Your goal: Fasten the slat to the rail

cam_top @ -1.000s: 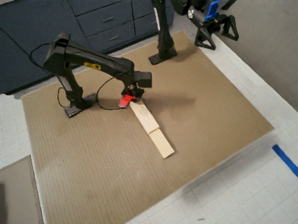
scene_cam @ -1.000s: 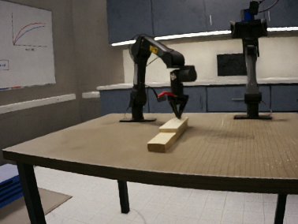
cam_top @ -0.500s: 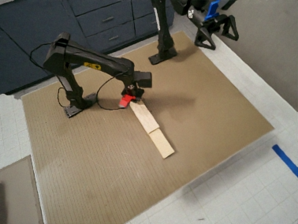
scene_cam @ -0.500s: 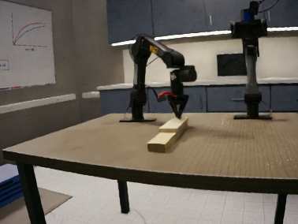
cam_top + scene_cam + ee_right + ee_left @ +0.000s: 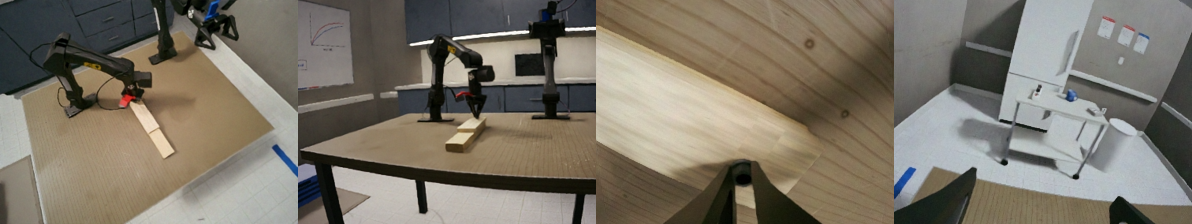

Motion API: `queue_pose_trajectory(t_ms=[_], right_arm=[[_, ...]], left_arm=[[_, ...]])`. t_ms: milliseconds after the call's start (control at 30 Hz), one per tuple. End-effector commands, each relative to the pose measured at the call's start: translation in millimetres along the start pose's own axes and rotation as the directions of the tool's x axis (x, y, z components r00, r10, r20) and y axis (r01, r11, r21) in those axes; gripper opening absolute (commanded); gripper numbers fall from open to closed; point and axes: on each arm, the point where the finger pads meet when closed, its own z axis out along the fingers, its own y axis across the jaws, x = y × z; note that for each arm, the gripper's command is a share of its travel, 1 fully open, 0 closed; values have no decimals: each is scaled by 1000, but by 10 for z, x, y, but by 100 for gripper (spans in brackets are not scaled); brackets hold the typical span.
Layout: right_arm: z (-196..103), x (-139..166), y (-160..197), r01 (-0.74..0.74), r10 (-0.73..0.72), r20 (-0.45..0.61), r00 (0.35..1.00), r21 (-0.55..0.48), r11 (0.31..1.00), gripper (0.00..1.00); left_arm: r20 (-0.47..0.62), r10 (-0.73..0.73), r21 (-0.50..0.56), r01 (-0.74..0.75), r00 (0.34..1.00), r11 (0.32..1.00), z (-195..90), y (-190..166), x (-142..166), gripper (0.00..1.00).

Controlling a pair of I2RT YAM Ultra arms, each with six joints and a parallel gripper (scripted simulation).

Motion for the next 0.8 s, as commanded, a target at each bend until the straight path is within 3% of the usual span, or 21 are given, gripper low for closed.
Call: queue_pose_trajectory(t_ms=[0,767], right_arm=[[-8,34,-52,2,-1,-16,1000,17,1000,12],[-33,34,-51,2,-1,-16,1000,17,1000,12]], left_arm=[[16,2,3,-2,1000,1000,-36,1,-52,100],[16,2,3,-2,1000,1000,-36,1,-52,100]])
